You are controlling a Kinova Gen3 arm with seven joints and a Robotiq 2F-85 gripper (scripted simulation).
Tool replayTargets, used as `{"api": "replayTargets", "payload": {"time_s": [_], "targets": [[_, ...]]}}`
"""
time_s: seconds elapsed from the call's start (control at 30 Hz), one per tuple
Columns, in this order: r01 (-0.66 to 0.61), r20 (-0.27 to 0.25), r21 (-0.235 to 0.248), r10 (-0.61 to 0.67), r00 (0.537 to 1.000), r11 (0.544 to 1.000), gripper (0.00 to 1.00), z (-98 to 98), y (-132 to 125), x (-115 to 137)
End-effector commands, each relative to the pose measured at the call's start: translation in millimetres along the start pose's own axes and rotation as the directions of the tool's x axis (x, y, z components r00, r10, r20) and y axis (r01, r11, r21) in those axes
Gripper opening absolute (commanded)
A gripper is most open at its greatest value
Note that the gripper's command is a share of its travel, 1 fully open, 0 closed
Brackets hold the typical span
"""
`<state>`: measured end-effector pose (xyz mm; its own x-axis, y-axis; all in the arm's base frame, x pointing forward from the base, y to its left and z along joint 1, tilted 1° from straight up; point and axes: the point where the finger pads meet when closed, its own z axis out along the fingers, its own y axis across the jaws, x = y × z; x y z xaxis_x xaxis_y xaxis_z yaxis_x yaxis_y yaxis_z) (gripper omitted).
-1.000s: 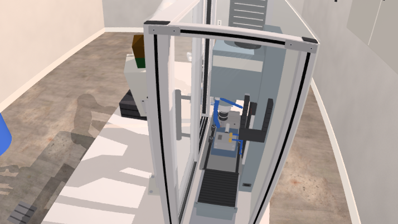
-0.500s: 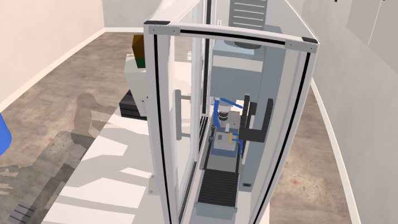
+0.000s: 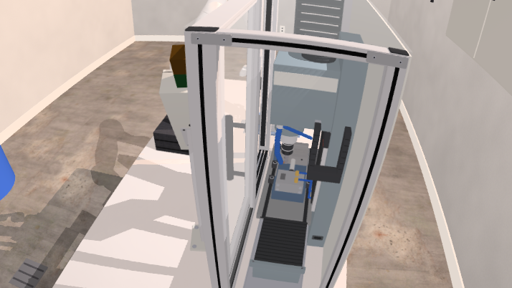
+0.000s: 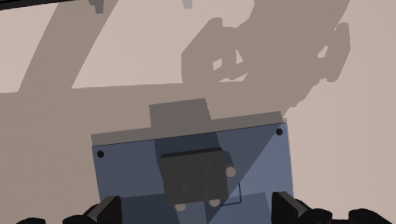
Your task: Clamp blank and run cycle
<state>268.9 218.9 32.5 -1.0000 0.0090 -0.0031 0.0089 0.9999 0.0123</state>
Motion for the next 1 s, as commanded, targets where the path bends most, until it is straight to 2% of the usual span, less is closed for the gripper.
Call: {"api": "replayTargets", "payload": {"time_s": [0.0, 0.33, 0.5, 0.9, 0.97], "targets": [[-0.064, 0.005, 0.003, 0.064, 0.998, 0.998, 1.00, -0.4, 0.3, -0.2], [-0.064, 0.005, 0.003, 0.064, 0.998, 0.998, 1.00, -0.4, 0.3, -0.2], [-0.290, 0.006, 0.002, 0.290, 0.957, 0.957, 1.00, -0.4, 0.3, -0.2], [-0.290, 0.006, 0.002, 0.290, 0.957, 0.957, 1.00, -0.4, 0.3, -0.2], [-0.338, 0.006, 0.001, 0.338, 0.941, 0.941, 1.00, -0.4, 0.3, -0.2]]}}
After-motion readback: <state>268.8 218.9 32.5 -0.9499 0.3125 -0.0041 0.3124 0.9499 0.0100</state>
